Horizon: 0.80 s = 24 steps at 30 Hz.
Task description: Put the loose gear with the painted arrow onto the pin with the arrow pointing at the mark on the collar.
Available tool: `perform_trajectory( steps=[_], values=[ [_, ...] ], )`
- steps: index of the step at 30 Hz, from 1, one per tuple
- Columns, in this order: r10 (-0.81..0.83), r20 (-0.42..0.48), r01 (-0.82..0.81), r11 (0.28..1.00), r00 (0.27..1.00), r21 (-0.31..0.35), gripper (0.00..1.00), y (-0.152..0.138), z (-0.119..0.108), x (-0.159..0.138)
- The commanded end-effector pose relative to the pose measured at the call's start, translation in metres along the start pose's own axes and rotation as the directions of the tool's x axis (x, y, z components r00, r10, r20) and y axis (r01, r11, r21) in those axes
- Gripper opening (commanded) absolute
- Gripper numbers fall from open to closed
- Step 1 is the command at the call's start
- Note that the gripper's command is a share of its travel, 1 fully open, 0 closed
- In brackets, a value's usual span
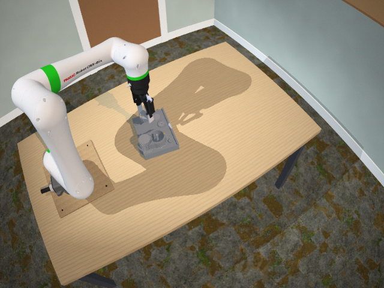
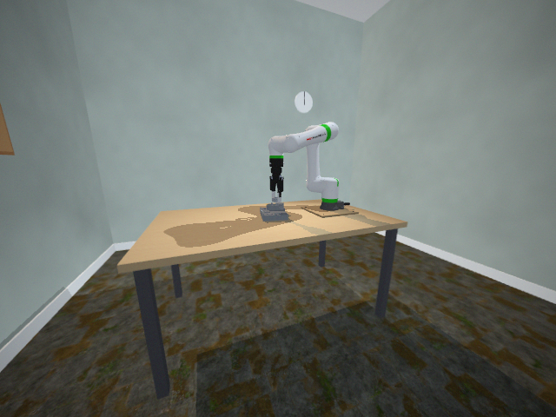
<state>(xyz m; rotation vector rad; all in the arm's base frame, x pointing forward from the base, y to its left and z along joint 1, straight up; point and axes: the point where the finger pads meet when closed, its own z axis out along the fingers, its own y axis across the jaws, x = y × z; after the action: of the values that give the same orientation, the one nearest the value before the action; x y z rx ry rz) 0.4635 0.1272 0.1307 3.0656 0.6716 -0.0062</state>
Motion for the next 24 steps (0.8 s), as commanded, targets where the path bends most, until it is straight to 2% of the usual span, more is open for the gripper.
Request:
perform_trajectory(
  steps=[1,16,18,22,24],
  values=[
    [0.000,0.000,0.000,1.000,1.000,0.000,0.00,0.000,0.000,0.000],
    [0.000,0.000,0.000,1.000,1.000,0.000,0.00,0.001,0.000,0.000],
    [0.000,0.000,0.000,1.000,1.000,0.000,0.00,0.019,0.000,-0.003],
    [0.000,-0.001,0.000,1.000,1.000,0.000,0.00,0.084,0.000,-0.021],
    [0.000,-0.001,0.000,1.000,1.000,0.000,0.00,0.091,0.000,-0.023]
  ],
)
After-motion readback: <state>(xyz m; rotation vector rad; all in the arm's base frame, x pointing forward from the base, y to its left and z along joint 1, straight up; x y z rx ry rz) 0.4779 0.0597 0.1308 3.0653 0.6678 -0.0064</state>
